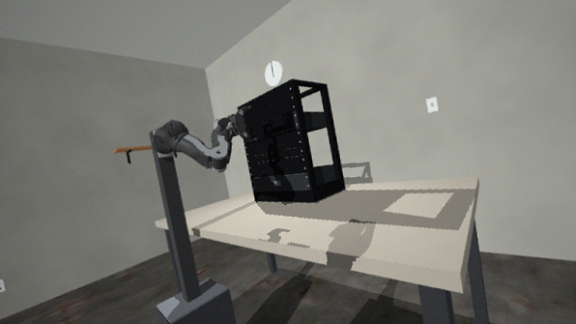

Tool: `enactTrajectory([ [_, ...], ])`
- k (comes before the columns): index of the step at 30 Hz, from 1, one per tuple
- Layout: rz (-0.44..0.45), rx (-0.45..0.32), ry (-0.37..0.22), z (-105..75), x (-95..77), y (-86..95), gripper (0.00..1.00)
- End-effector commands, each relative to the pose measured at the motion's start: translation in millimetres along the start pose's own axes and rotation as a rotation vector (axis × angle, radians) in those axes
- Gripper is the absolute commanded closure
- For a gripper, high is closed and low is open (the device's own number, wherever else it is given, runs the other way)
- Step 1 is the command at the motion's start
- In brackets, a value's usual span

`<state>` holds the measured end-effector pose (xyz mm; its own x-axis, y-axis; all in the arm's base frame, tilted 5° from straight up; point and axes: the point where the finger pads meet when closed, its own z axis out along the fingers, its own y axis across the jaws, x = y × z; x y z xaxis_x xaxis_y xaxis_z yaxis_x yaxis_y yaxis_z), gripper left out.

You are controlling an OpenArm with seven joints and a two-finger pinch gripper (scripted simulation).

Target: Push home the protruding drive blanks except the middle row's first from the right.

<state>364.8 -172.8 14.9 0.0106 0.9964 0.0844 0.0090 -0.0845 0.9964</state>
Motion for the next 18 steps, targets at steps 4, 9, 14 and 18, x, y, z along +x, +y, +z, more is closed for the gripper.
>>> enactTrajectory([
  [4,0.001,-0.004,-0.006,-0.9,-1.7,1.7,0.00],
  [9,0.001,-0.004,-0.006,-0.9,-1.7,1.7,0.00],
  [14,0.001,-0.001,-0.006,0.0,-2.8,7.5,0.00],
  [18,0.001,-0.001,-0.006,0.8,-5.4,25.6,0.00],
])
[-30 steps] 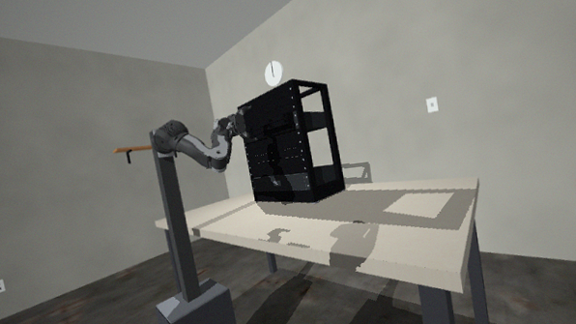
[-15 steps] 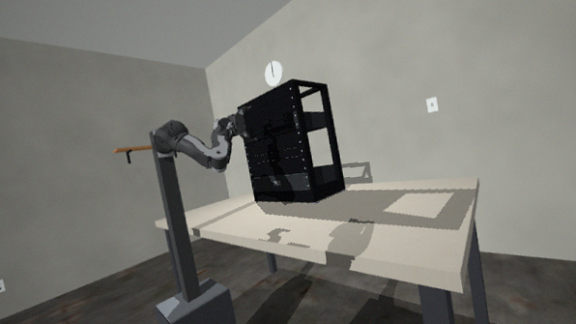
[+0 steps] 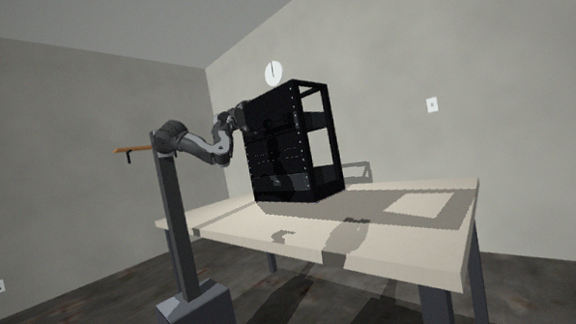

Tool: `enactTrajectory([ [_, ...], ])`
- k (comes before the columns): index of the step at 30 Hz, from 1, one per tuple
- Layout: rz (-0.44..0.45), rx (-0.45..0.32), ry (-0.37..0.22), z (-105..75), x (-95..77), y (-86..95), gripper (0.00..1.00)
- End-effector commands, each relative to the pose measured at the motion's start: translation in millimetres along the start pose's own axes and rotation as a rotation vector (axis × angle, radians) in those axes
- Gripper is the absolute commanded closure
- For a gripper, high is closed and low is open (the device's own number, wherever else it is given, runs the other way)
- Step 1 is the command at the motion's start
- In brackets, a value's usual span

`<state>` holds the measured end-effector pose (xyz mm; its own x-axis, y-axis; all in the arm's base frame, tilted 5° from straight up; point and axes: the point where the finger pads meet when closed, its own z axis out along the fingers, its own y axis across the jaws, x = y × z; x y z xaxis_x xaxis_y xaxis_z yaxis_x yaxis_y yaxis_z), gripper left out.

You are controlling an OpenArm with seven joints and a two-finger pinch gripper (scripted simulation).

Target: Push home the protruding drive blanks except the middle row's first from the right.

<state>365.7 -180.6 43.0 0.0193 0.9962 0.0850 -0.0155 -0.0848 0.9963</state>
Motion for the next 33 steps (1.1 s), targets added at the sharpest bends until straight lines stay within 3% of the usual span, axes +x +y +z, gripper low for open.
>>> enactTrajectory([
  [1,0.000,0.024,0.003,0.4,-0.6,2.1,0.00],
  [9,0.000,0.022,0.003,1.4,-3.3,21.3,0.00],
  [33,0.000,0.021,0.003,1.3,-3.4,22.1,0.00],
])
